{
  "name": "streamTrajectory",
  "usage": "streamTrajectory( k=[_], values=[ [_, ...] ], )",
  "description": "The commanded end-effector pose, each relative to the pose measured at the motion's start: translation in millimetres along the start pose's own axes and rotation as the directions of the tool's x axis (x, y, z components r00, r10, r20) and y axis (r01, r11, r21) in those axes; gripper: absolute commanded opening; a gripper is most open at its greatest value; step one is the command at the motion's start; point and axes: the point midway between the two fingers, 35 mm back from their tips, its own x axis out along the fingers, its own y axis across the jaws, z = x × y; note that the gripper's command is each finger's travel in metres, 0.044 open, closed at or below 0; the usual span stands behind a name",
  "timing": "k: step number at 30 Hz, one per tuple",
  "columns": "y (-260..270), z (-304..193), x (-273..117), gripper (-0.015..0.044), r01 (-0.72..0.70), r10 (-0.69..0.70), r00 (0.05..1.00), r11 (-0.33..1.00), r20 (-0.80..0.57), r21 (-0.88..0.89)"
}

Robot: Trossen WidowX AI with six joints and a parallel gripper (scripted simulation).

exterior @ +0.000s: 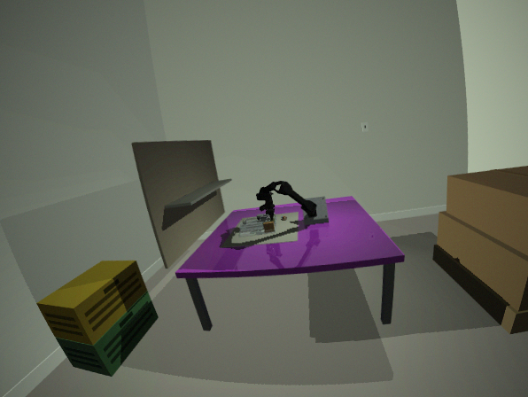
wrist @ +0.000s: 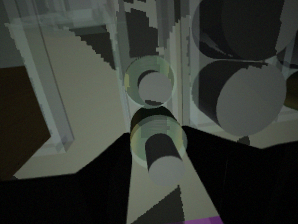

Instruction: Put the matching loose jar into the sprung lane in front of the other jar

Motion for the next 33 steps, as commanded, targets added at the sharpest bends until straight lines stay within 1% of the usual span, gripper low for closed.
streamTrajectory(
  k=[1,33],
  values=[
    [0.7,8.0,-3.9,0.0000,0.000,0.001,1.000,1.000,0.027,-0.014],
    [0.8,10.9,-2.6,0.0000,-0.001,0.001,1.000,1.000,0.027,-0.014]
  ],
)
